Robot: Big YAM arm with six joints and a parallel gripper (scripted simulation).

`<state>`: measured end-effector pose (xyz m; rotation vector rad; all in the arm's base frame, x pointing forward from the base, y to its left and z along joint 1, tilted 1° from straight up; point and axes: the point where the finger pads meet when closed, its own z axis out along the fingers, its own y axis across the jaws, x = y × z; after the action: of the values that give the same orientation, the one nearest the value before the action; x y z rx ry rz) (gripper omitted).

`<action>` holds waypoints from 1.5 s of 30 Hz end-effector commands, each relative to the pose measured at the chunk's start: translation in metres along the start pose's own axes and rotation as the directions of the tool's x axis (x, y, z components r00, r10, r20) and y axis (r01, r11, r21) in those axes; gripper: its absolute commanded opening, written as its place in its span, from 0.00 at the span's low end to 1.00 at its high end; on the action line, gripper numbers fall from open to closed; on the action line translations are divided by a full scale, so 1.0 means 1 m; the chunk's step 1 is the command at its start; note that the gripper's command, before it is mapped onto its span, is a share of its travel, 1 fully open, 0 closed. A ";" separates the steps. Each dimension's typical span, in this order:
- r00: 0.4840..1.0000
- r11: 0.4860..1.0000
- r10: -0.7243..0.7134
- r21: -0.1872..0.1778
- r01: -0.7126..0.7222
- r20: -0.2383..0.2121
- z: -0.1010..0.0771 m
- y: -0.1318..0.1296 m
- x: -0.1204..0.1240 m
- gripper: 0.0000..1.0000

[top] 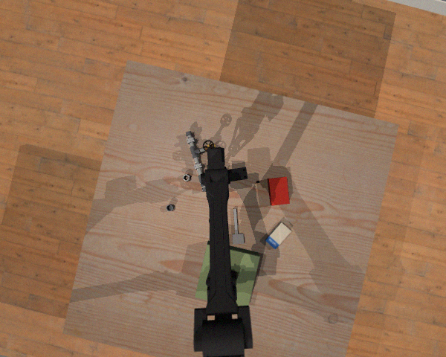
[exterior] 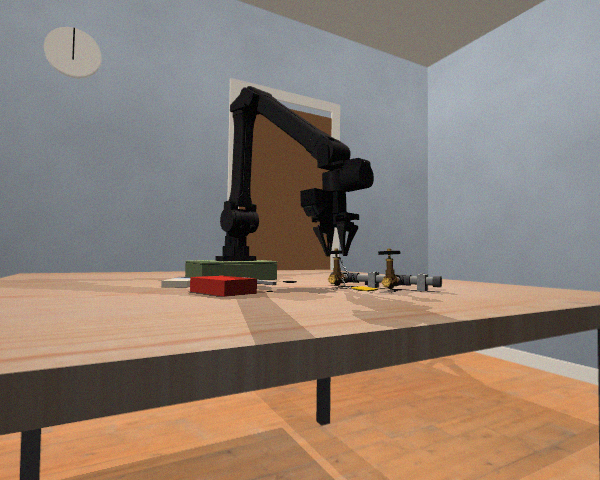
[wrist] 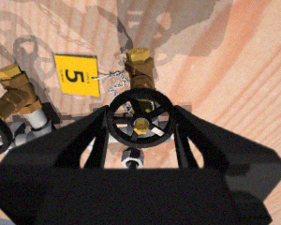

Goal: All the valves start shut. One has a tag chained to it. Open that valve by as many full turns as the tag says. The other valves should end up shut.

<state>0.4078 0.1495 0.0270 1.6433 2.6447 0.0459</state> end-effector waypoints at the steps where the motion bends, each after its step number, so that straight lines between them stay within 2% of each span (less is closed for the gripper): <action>1: 0.982 0.982 -0.189 -0.028 0.189 0.009 -0.013 0.012 0.000 0.00; 4: 0.942 0.941 -0.336 -0.027 0.336 0.013 -0.013 0.012 0.000 0.00; 7: 0.871 0.871 -0.491 -0.025 0.491 0.017 -0.013 0.012 0.000 0.00; 15: 0.570 0.570 -0.821 -0.014 0.821 0.023 -0.014 0.012 -0.001 0.00; 17: 0.570 0.570 -0.821 -0.014 0.821 0.023 -0.014 0.012 -0.001 0.00; 18: 0.458 0.458 -0.889 -0.013 0.889 0.027 -0.014 0.012 -0.001 0.00; 25: 0.108 0.108 -0.994 0.000 0.994 0.026 -0.014 0.012 -0.001 0.00; 32: -0.258 -0.258 -0.966 0.009 0.966 0.022 -0.014 0.012 -0.001 0.00; 34: -0.258 -0.258 -0.966 0.009 0.966 0.022 -0.014 0.012 -0.001 0.00; 35: -0.383 -0.383 -0.923 0.012 0.924 0.023 -0.014 0.012 -0.001 0.00; 41: -0.651 -0.650 -0.759 0.019 0.759 0.020 -0.014 0.012 -0.001 0.00; 45: -0.794 -0.793 -0.608 0.024 0.609 0.018 -0.014 0.012 -0.002 0.00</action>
<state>0.4078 0.1498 0.0270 -1.5986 2.6595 -0.0208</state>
